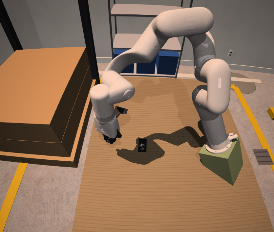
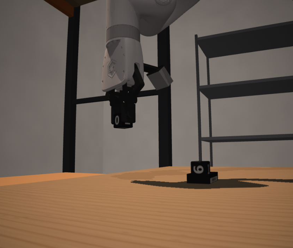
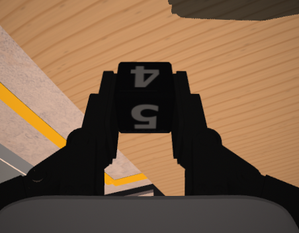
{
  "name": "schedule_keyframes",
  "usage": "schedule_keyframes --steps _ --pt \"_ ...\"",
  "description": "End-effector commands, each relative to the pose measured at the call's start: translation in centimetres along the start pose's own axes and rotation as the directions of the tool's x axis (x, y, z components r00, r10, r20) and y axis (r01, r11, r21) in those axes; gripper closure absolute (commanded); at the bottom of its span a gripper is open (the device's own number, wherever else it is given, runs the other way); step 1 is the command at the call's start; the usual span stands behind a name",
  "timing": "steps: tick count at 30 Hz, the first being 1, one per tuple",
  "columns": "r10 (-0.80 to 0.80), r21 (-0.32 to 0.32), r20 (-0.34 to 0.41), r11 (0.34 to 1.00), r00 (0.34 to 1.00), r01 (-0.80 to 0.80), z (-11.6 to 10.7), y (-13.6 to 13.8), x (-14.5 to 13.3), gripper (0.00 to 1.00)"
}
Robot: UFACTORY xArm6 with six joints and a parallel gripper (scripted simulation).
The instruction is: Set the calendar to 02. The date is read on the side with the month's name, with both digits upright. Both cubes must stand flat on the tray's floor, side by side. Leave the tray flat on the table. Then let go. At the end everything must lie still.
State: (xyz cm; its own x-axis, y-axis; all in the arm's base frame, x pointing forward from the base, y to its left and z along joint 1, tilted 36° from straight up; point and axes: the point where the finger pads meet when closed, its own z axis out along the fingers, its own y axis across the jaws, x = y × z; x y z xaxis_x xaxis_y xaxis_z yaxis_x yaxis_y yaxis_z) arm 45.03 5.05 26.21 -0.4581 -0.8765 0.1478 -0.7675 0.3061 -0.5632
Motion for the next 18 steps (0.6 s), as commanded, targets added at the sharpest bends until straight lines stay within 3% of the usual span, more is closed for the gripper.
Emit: schedule_keyframes --steps 1,8,15,18 --pt "0.115 0.014 0.001 0.993 0.993 -0.115 -0.3 0.3 0.6 0.73" --pt "0.334 0.013 0.003 0.943 0.943 -0.334 -0.7 1.1 1.8 0.73" --pt "0.543 0.012 0.006 0.839 0.839 -0.543 -0.9 2.0 3.0 0.73" --pt "0.546 0.012 0.006 0.838 0.838 -0.546 -0.9 2.0 3.0 0.73"
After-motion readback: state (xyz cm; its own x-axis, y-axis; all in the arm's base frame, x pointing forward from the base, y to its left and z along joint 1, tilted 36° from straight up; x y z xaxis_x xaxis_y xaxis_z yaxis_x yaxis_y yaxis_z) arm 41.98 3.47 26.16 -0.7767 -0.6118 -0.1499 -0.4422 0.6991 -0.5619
